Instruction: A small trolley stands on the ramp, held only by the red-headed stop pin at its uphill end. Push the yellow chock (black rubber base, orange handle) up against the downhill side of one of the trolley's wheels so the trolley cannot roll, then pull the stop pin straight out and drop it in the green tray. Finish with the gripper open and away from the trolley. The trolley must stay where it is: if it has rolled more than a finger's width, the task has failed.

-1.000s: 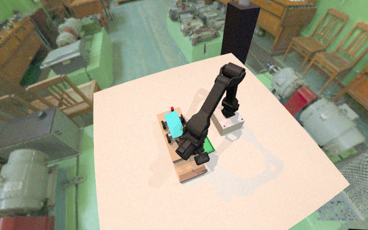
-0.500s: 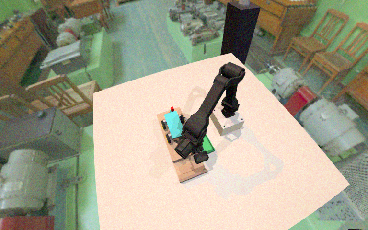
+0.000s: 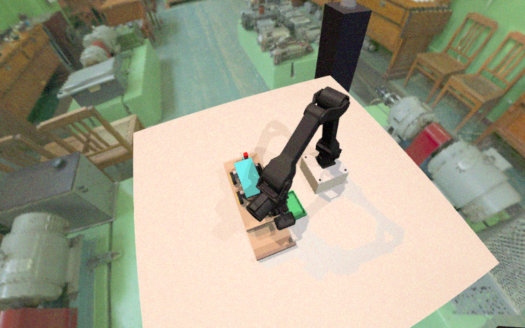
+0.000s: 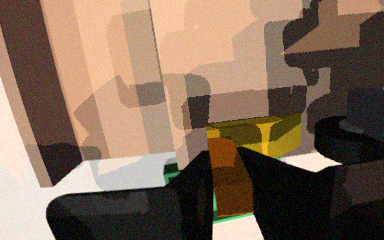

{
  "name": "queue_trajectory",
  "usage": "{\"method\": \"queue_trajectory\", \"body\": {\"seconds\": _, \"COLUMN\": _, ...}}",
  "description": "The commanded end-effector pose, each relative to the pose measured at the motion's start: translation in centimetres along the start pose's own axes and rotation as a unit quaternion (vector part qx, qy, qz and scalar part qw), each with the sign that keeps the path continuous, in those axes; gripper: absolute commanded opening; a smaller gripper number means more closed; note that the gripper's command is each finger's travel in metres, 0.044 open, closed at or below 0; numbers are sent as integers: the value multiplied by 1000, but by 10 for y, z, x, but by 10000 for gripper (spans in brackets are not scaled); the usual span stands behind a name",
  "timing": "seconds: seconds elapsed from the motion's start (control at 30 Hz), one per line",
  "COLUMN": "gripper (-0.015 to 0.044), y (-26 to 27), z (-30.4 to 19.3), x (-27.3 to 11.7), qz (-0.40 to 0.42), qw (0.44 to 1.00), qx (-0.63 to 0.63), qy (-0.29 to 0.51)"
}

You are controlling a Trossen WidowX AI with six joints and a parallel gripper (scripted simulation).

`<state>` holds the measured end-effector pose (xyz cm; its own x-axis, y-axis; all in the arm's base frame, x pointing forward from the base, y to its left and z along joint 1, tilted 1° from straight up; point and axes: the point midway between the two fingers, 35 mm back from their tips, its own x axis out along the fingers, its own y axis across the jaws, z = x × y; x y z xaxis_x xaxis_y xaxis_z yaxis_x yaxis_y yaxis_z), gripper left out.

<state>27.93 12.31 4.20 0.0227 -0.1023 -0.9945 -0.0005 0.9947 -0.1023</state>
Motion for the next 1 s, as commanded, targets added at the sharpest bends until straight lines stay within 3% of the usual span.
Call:
{"method": "queue_trajectory", "body": {"seconds": 0.0, "gripper": 0, "y": -5, "z": 0, "x": 0, "qz": -4, "qw": 1000, "qx": -2, "qy": 0}}
{"method": "queue_trajectory", "body": {"seconds": 0.73, "gripper": 0, "y": -11, "z": 1, "x": -1, "qz": 0, "qw": 1000, "qx": -1, "qy": 0}}
{"method": "queue_trajectory", "body": {"seconds": 0.97, "gripper": 184, "y": -11, "z": 1, "x": -1, "qz": 0, "qw": 1000, "qx": -1, "qy": 0}}
